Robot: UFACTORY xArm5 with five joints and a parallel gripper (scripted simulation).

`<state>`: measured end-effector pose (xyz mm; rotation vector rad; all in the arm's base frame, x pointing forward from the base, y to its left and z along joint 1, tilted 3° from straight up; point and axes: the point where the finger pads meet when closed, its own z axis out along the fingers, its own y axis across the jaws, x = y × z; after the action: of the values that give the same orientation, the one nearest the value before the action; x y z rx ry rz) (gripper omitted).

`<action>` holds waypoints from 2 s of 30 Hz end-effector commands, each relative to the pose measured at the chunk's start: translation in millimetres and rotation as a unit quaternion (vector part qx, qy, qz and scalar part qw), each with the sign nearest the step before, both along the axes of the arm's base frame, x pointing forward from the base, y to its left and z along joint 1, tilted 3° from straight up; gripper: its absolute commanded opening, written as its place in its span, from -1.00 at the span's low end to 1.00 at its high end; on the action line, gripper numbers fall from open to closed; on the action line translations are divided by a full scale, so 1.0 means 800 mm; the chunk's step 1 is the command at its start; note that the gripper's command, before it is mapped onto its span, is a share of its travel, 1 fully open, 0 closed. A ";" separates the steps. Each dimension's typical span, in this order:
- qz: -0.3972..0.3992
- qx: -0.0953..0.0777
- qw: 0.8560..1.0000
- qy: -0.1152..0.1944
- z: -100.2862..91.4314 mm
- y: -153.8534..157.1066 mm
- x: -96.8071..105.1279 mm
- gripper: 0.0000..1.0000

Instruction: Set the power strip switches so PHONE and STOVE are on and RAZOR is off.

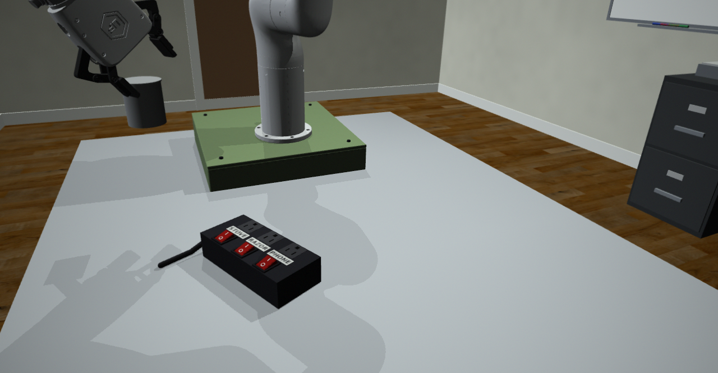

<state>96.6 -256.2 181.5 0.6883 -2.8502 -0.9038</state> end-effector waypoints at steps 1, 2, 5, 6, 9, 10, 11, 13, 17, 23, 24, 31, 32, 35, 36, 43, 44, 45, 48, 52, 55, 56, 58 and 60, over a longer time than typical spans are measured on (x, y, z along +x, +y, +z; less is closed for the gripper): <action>0.000 -0.001 1.000 -0.001 0.001 -0.001 0.000 1.00; 0.000 -0.001 1.000 -0.001 0.001 -0.001 0.000 1.00; 0.000 -0.001 1.000 -0.001 0.001 -0.001 0.000 1.00; 0.000 -0.001 1.000 -0.001 0.001 -0.001 0.000 1.00; 0.000 -0.001 1.000 -0.001 0.001 -0.001 0.000 1.00; 0.000 -0.001 1.000 -0.001 0.001 -0.001 0.000 1.00; 0.000 -0.001 1.000 -0.001 0.001 -0.001 0.000 1.00; 0.000 -0.001 1.000 -0.001 0.001 -0.001 0.000 1.00; 0.000 -0.001 1.000 -0.001 0.001 -0.001 0.000 1.00; 0.040 -0.022 0.999 -0.024 -0.010 -0.006 0.016 1.00; 0.060 -0.033 0.997 -0.035 -0.016 -0.009 0.024 1.00; 0.185 -0.093 0.973 -0.103 -0.043 -0.020 0.077 1.00; 0.185 -0.093 0.973 -0.103 -0.043 -0.020 0.077 1.00; 0.226 -0.112 0.960 -0.124 -0.050 -0.021 0.095 1.00; 0.226 -0.112 0.960 -0.124 -0.050 -0.021 0.095 1.00; 0.314 -0.151 0.923 -0.166 -0.061 -0.022 0.135 1.00; 0.355 -0.168 0.901 -0.185 -0.065 -0.020 0.157 1.00; 0.359 -0.170 0.898 -0.187 -0.065 -0.020 0.157 1.00; 0.404 -0.189 0.871 -0.207 -0.068 -0.017 0.178 1.00; 0.447 -0.207 0.841 -0.225 -0.069 -0.012 0.199 1.00; 0.485 -0.223 0.810 -0.241 -0.069 -0.006 0.220 1.00; 0.487 -0.224 0.808 -0.242 -0.069 -0.006 0.220 1.00; 0.487 -0.224 0.808 -0.242 -0.069 -0.006 0.220 1.00; 0.525 -0.241 0.775 -0.257 -0.068 0.001 0.239 1.00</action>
<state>258.6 -261.0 128.5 2.1142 -2.3247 0.0326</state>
